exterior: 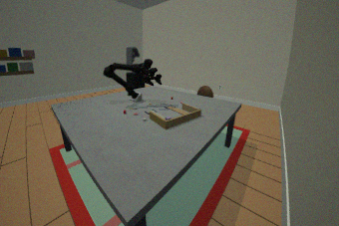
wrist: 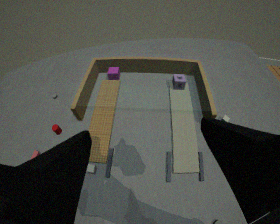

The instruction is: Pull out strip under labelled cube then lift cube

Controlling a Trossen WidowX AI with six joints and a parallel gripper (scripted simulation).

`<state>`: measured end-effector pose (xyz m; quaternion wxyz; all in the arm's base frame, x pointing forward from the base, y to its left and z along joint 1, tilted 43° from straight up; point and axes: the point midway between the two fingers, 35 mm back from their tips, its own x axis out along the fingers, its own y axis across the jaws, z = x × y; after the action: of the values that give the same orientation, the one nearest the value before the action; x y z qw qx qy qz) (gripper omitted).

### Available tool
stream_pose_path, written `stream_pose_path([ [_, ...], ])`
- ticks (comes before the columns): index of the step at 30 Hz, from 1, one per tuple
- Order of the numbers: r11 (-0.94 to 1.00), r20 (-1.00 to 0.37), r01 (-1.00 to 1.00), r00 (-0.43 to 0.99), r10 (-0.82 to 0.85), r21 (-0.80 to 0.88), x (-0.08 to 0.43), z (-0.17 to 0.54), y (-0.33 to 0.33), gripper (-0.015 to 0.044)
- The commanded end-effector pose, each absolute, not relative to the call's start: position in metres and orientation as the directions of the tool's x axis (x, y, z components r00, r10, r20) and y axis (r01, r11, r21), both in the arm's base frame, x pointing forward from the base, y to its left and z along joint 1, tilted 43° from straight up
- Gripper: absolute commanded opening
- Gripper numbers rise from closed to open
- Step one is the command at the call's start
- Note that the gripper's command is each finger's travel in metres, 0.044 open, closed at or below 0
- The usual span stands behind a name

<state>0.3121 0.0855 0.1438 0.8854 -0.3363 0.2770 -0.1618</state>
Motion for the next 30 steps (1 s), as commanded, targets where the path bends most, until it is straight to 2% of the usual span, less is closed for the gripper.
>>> stream_pose_path([
  [1, 0.727, -0.38, 0.126, 0.785, -0.489, -0.674, 0.312, 0.141, 0.081, 0.04],
  [13, 0.727, -0.38, 0.126, 0.785, -0.489, -0.674, 0.312, 0.141, 0.081, 0.04],
  [19, 0.732, -0.463, 0.146, 0.688, -0.558, -0.665, 0.33, 0.137, 0.06, 0.0243],
  [28, 0.723, -0.669, 0.216, 0.276, -0.69, -0.656, 0.351, 0.125, -0.016, 0.0006],
  [30, 0.716, -0.699, 0.233, 0.163, -0.696, -0.658, 0.349, 0.124, -0.034, 0.0],
])
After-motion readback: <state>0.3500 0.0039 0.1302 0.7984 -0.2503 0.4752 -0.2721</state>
